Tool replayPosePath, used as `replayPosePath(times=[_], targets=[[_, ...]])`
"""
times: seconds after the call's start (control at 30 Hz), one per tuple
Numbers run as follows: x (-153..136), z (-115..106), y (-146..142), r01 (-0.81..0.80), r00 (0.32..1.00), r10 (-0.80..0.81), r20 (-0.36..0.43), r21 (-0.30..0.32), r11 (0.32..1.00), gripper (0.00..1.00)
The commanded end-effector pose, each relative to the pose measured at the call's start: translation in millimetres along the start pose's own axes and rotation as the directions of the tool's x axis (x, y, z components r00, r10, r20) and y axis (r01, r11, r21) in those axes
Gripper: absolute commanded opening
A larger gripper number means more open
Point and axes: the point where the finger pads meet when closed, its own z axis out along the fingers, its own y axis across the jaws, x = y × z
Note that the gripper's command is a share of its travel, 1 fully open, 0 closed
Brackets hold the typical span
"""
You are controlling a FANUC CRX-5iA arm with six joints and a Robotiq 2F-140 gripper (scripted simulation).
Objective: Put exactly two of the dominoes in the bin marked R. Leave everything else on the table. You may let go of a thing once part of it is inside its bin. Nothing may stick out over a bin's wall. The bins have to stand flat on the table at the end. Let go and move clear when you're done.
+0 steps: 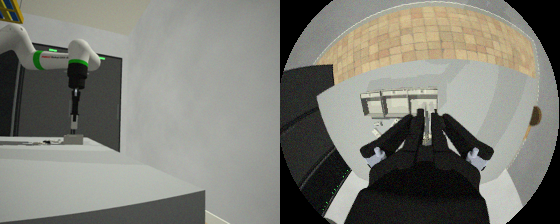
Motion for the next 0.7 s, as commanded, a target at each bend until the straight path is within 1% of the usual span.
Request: replayPosePath(times=[0.0, 0.2, 0.27, 0.67], targets=[[0.8, 2.9, 0.7, 0.0, 1.0, 0.0, 0.0, 0.0, 1.0, 0.05], [0.8, 18.9, 0.7, 0.0, 1.0, 0.0, 0.0, 0.0, 1.0, 0.05], [0.8, 18.9, 0.7, 0.0, 1.0, 0.0, 0.0, 0.0, 1.0, 0.05], [0.8, 50.9, 0.7, 0.0, 1.0, 0.0, 0.0, 0.0, 1.0, 0.05]])
